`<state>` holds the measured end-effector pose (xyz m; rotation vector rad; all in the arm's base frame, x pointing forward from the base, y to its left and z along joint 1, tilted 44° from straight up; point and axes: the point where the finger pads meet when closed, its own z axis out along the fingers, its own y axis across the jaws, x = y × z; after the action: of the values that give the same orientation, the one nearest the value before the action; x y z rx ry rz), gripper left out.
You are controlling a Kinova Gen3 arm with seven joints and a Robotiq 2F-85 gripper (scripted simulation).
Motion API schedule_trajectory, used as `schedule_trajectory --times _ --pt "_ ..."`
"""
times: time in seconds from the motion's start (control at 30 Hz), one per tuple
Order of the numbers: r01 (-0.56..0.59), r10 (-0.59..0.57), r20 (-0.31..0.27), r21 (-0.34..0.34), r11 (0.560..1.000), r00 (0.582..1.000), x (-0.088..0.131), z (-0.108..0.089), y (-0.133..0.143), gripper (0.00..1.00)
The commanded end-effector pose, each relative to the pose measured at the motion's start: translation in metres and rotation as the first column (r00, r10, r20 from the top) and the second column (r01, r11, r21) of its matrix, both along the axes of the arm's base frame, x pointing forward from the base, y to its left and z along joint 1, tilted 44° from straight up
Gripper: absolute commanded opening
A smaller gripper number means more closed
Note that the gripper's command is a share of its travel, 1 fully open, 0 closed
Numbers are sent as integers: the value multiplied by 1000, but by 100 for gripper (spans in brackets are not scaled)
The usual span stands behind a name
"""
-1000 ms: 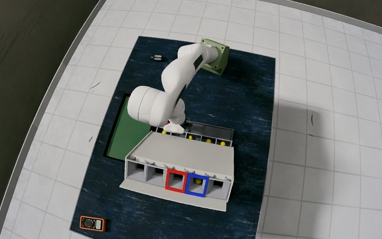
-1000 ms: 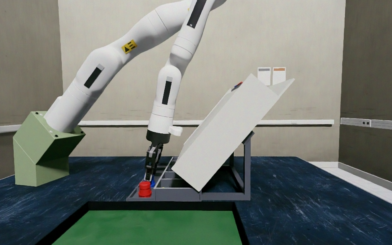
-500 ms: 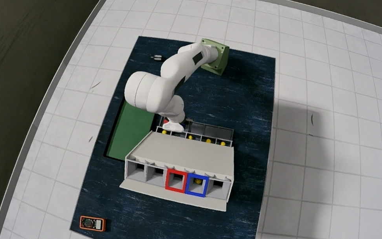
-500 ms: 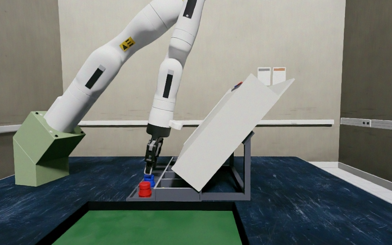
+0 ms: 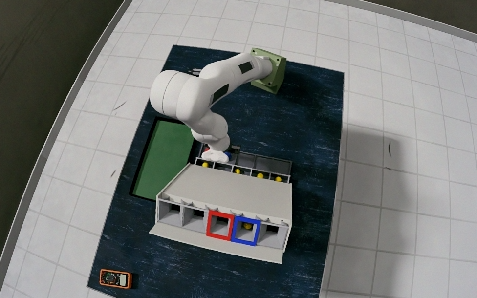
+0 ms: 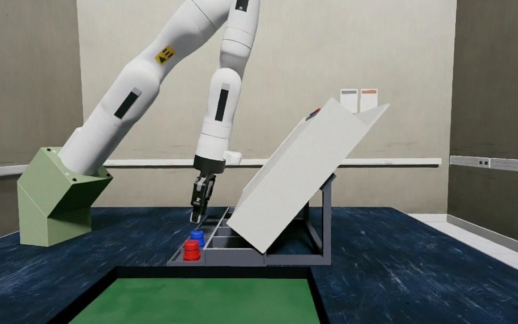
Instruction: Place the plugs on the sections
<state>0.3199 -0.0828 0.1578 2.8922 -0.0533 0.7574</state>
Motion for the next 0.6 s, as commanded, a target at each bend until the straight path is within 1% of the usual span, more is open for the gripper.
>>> schedule_trajectory --times 0.0,0.13,0.17,0.57 --pt "-3 15 228 -55 998 973 0 0 0 65" --pt "-3 15 228 -55 998 973 0 0 0 65" --pt "-4 16 228 -55 998 974 -14 15 4 65" --pt "-4 16 228 -55 998 974 -14 15 4 65"
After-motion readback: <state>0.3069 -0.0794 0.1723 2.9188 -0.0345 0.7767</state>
